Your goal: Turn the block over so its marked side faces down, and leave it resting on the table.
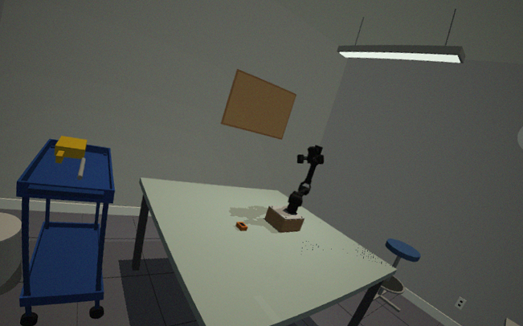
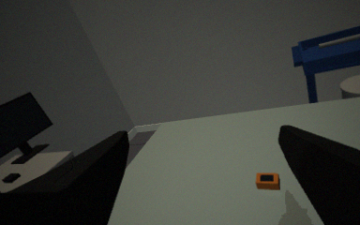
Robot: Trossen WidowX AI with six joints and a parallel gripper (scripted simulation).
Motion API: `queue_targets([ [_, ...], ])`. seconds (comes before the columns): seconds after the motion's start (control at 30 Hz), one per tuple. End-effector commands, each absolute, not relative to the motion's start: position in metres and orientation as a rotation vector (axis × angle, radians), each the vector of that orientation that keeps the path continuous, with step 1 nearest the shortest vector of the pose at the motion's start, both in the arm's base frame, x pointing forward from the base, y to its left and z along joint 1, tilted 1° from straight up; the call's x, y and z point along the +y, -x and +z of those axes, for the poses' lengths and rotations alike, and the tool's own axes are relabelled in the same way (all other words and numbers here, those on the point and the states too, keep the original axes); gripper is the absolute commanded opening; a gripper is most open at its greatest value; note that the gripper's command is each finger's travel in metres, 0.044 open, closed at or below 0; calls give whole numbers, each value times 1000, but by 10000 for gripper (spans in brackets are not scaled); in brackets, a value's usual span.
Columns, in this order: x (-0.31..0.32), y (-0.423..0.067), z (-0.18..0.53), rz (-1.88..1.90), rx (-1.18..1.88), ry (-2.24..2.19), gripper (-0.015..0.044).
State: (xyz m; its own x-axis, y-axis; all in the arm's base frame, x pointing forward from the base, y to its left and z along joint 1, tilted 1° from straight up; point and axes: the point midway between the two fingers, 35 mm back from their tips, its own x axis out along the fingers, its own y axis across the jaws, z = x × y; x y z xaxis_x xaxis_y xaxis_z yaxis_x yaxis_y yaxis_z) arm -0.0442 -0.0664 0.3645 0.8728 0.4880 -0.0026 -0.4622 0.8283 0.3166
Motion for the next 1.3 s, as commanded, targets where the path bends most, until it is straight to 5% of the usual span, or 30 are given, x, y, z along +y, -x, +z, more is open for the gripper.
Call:
queue_targets([
  [0.0, -66, 44, 365, 504, 87, -312, 426],
  [0.33, -1, -28, 391, 427, 299, -128, 440],
  [0.67, 68, -156, 378, 337, 593, -16, 440],
  [1.27, 90, -358, 183, 161, 1209, 78, 440],
])
